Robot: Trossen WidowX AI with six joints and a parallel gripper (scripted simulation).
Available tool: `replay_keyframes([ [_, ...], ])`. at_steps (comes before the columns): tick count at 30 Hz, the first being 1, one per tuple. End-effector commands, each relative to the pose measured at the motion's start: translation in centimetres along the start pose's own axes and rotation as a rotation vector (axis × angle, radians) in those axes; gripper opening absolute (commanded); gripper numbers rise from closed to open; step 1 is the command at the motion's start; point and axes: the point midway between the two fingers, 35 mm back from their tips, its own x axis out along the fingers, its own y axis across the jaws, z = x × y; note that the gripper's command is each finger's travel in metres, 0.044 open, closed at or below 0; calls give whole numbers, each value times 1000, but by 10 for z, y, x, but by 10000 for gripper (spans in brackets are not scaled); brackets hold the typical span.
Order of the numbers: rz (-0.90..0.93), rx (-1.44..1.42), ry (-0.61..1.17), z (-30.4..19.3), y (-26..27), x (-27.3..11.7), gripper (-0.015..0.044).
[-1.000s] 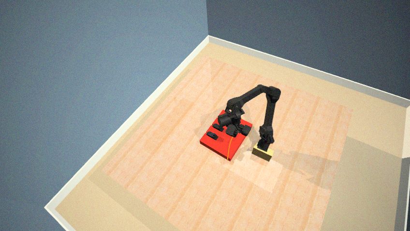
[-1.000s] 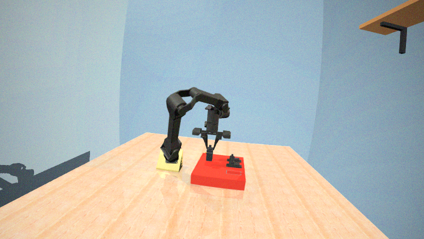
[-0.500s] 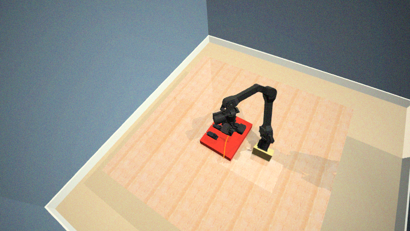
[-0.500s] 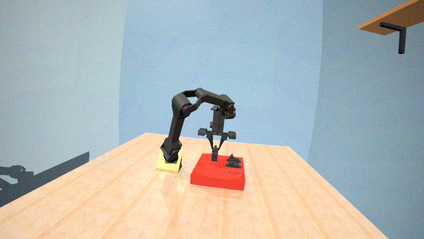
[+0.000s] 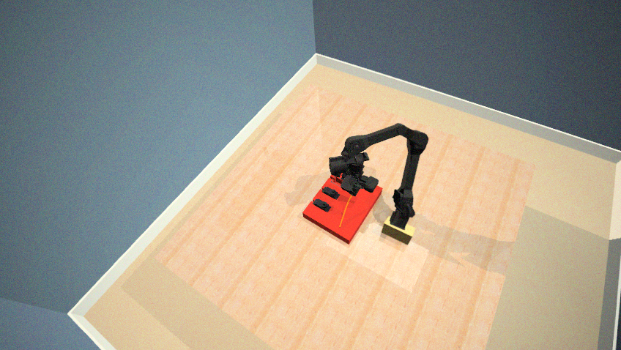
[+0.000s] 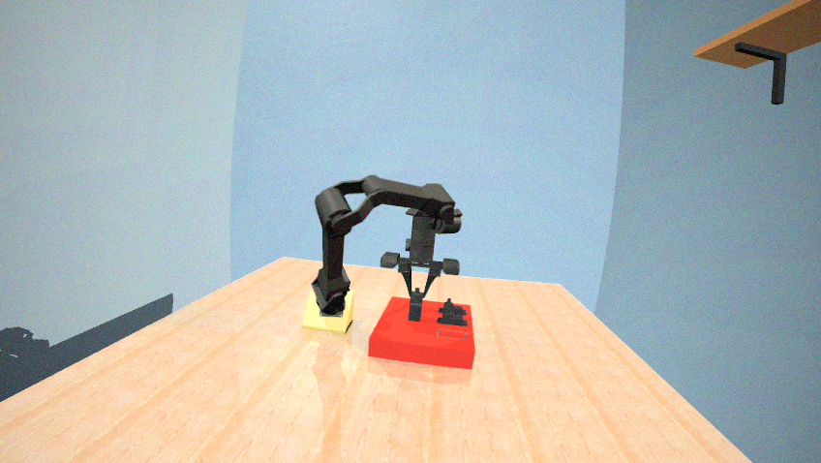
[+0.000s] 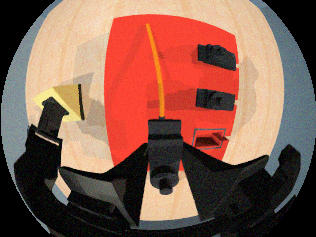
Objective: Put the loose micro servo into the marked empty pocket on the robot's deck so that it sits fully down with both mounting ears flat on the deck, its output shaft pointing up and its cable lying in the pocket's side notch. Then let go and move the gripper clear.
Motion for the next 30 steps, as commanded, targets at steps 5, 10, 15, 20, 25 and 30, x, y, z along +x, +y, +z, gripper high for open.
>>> replay_keyframes([
  [5,-7,-4,3,-33,2,-1,0],
  [10,-7,30,3,-33,2,-1,0],
  [15,-8,183,3,-33,2,-1,0],
  [20,-8,358,2,-33,2,-1,0],
  [25,-8,532,1,-33,1,-1,0],
  [30,-8,706,0,-33,1,-1,0],
])
